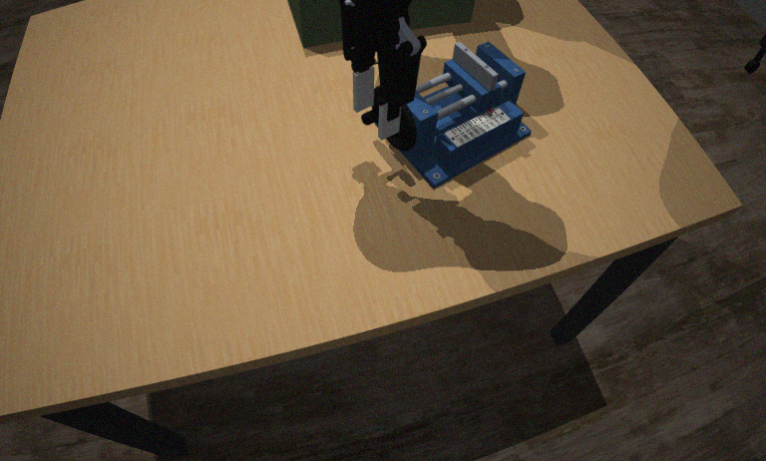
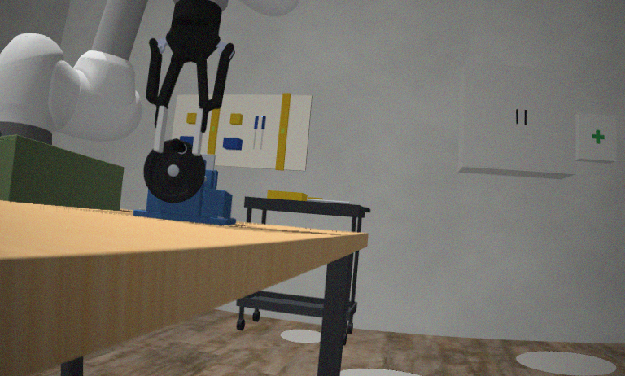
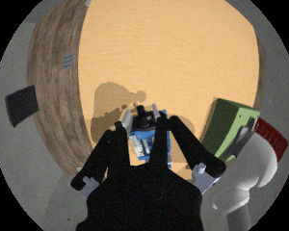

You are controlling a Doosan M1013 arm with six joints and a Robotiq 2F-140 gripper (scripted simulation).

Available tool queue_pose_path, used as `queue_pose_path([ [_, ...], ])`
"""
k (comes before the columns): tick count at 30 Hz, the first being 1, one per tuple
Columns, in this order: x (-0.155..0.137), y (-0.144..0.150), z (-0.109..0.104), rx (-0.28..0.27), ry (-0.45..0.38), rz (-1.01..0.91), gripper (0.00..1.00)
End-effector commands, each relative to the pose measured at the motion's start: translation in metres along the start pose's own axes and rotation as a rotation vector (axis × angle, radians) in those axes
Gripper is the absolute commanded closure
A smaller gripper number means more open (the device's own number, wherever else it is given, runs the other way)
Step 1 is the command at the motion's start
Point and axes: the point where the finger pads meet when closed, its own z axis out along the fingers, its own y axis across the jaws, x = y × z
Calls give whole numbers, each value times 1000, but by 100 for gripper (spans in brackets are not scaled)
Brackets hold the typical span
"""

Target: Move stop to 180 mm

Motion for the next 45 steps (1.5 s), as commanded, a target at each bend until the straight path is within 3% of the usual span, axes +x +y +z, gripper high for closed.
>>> queue_pose_path([
  [1, 0, 0, 3, 0, 0, 0, 67],
  [17, 0, 0, 4, 0, 0, 0, 67],
  [18, 0, 0, 4, 0, 0, 0, 96],
  [45, 0, 0, 4, 0, 0, 0, 96],
])
